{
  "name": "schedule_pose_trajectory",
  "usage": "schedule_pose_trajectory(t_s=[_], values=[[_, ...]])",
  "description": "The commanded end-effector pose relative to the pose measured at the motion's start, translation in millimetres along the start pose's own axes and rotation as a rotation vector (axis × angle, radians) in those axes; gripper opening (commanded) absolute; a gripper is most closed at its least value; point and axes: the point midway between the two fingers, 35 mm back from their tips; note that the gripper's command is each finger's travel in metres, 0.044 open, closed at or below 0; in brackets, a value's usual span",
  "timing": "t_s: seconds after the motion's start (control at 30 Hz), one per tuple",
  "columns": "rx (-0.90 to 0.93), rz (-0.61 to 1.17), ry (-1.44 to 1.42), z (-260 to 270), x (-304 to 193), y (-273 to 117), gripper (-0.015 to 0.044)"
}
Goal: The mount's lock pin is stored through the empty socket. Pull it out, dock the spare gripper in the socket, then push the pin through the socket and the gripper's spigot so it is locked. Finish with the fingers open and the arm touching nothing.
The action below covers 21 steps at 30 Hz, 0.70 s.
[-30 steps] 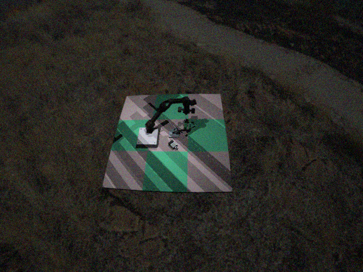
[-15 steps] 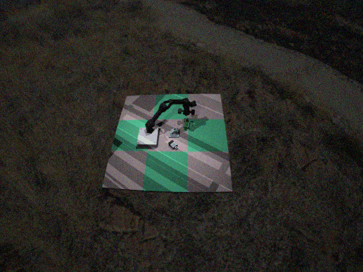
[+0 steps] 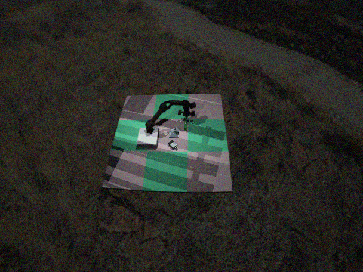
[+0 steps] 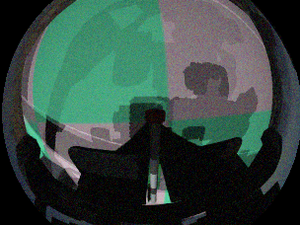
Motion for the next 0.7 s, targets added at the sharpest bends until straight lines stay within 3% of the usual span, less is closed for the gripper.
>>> schedule_pose_trajectory(t_s=[0.0,0.67], values=[[0.002,0.001,0.003,1.1,-1.3,6.9,0.0000],[-0.002,-0.001,0.002,0.7,-2.4,14.9,0.0000]])
Point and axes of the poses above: the point midway between the two fingers, 35 mm back from their tips, its own y axis out along the fingers, its own z axis across the jaws, x = y × z, and after that the axes turned 6 degrees about -y, right-handed
